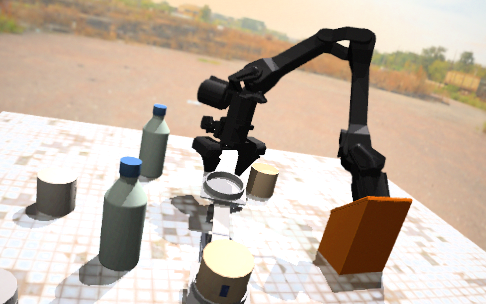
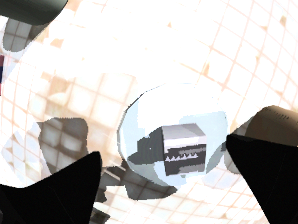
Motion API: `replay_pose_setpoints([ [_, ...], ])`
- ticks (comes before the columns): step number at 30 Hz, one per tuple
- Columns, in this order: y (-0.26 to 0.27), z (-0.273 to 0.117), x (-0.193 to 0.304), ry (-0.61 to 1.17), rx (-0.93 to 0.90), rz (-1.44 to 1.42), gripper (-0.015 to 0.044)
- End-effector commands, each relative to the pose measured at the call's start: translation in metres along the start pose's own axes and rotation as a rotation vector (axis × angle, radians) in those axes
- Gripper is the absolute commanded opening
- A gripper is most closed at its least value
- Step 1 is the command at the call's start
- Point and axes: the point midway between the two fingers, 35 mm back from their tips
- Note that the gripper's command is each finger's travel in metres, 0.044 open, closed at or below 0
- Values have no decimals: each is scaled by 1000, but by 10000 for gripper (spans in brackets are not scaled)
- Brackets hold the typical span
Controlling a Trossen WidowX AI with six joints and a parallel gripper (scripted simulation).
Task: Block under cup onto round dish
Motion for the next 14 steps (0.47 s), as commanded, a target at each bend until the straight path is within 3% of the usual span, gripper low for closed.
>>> replay_pose_setpoints([
  [1, -4, -20, 2, 11, 13, 15, 440],
  [14, -7, -75, 10, 39, 27, 7, 440],
])
Point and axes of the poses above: the point midway between the two fingers, 35 mm back from their tips, its own z axis out along the fingers, its own y axis across the jaws, x = y × z, and after that the axes turned 12 degrees about -z, right-handed
